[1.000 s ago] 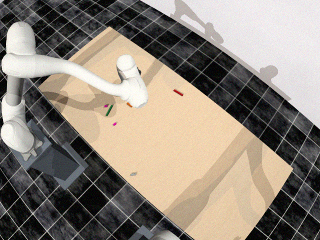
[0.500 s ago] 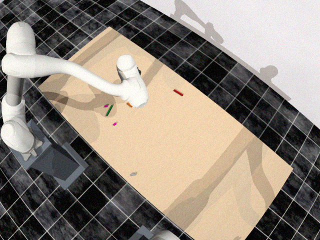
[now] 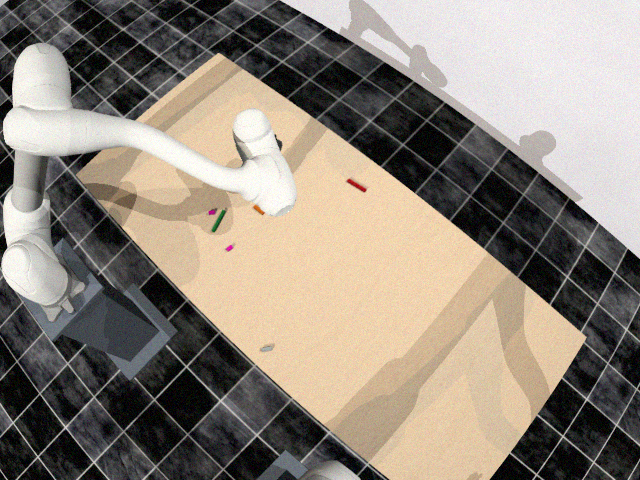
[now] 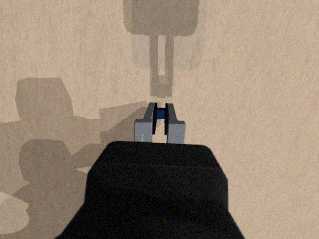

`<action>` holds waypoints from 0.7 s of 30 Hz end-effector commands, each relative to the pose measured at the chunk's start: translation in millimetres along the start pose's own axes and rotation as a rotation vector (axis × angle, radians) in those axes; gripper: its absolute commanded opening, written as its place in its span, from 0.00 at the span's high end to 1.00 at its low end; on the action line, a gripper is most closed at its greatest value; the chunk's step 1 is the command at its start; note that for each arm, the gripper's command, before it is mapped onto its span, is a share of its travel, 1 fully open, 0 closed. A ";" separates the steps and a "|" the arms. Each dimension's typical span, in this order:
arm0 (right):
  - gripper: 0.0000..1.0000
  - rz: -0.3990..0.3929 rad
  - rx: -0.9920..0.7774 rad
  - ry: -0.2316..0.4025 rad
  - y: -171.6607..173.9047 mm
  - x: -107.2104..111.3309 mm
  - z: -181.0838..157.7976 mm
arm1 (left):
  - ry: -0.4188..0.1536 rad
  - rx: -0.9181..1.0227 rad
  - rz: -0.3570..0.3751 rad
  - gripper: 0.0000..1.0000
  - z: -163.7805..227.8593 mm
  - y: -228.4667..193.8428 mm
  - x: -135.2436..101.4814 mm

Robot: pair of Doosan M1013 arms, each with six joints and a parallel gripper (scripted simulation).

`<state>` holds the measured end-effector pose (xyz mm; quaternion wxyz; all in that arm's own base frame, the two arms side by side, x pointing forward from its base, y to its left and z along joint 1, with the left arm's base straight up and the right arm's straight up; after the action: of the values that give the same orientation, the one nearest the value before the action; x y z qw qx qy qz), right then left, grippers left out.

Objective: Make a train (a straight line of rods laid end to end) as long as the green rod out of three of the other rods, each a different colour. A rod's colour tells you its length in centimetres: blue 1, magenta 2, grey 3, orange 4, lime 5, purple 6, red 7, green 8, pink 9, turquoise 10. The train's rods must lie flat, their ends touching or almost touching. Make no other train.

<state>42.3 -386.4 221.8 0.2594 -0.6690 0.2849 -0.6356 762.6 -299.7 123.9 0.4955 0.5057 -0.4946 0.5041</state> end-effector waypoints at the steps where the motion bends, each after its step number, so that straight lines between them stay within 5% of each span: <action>1: 0.00 -0.005 0.001 0.011 -1.0 0.0 1.0 | 0.002 -0.002 0.006 0.76 -2.7 -2.1 -1.2; 21: 0.00 -0.005 0.001 0.011 -1.0 0.0 1.0 | 0.002 -0.002 0.006 0.76 -4.9 -3.6 -1.1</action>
<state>42.3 -386.4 221.8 0.2594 -0.6690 0.2849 -0.6356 763.7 -296.9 123.9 0.4958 0.5053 -0.4950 0.5037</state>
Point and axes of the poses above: on each arm, the point where the finger pads meet when closed, its own x axis back along the fingers, its own z axis across the jaws, y = z × x, the point moved 9 cm from there along x, back along the fingers, and after that the axes turned 7 degrees about -x, right-handed, at the moved point
